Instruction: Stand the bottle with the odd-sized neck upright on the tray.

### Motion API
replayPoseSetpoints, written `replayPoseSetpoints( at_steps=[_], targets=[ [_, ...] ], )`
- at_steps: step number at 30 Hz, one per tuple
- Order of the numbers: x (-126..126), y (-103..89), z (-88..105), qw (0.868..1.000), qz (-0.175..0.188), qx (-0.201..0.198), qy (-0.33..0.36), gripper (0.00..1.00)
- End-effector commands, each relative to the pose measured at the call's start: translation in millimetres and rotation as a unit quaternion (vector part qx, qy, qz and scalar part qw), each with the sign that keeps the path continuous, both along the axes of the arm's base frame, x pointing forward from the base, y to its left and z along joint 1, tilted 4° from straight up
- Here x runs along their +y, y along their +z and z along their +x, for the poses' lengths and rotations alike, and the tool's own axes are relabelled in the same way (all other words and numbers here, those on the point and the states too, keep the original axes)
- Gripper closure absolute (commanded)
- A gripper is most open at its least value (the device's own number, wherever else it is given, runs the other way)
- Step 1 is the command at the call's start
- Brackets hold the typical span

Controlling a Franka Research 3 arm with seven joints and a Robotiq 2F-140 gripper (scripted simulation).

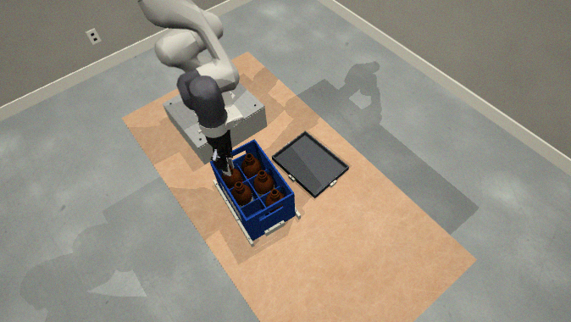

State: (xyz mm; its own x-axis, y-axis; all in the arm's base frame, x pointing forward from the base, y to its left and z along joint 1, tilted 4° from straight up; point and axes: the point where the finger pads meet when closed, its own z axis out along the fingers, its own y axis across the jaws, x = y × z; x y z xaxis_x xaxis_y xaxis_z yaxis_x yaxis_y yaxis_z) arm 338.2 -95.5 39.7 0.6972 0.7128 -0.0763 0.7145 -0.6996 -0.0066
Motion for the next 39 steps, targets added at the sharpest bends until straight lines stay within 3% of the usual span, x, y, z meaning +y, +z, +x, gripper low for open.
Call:
replayPoseSetpoints(
  at_steps=[1,13,14,39],
  targets=[
    [0.6,-0.7,-0.3,1.0,0.001,0.0,0.001,0.9],
    [0.6,-0.7,-0.3,1.0,0.001,0.0,0.001,0.9],
    [0.6,-0.7,-0.3,1.0,0.001,0.0,0.001,0.56],
    [0.6,-0.7,-0.3,1.0,0.001,0.0,0.001,0.56]
  ],
)
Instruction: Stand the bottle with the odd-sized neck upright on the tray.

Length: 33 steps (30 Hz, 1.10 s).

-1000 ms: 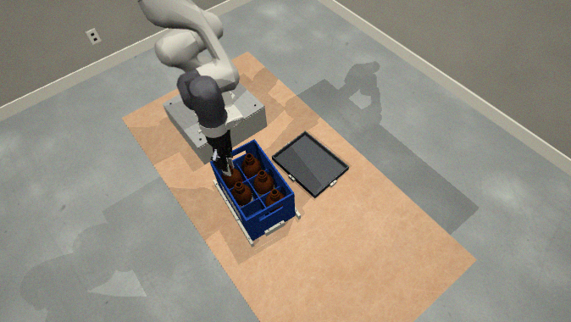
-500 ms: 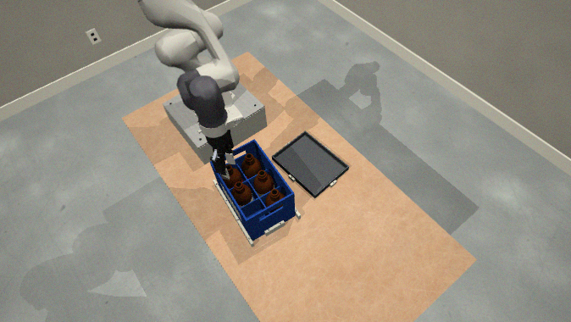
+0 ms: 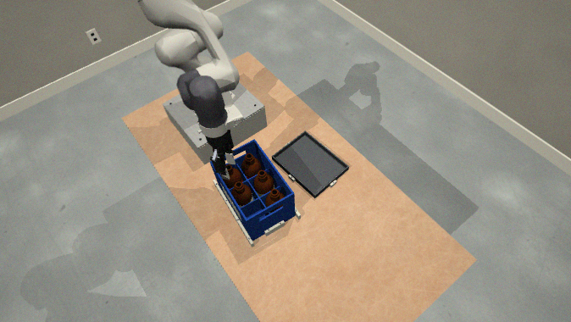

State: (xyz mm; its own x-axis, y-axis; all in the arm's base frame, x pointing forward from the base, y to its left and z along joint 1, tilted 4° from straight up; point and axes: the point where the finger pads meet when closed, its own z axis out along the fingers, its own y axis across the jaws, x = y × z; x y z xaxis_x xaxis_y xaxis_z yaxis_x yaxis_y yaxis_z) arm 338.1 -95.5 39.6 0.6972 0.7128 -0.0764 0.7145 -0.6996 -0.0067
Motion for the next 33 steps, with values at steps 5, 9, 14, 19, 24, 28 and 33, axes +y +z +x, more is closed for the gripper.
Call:
replayPoseSetpoints(
  at_steps=[5,9,14,19,24,28,33],
  targets=[
    [1,-0.7,-0.3,1.0,0.001,0.0,0.001,0.56],
    [1,-0.7,-0.3,1.0,0.001,0.0,0.001,0.56],
    [1,0.6,-0.2,1.0,0.001,0.0,0.001,0.56],
    [1,5.9,0.1,1.0,0.001,0.0,0.001,0.56],
    [1,11.5,0.4,1.0,0.001,0.0,0.001,0.56],
    [2,21.8,1.0,1.0,0.001,0.0,0.001,0.56],
    [2,37.9,2.0,1.0,0.001,0.0,0.001,0.56]
  ],
)
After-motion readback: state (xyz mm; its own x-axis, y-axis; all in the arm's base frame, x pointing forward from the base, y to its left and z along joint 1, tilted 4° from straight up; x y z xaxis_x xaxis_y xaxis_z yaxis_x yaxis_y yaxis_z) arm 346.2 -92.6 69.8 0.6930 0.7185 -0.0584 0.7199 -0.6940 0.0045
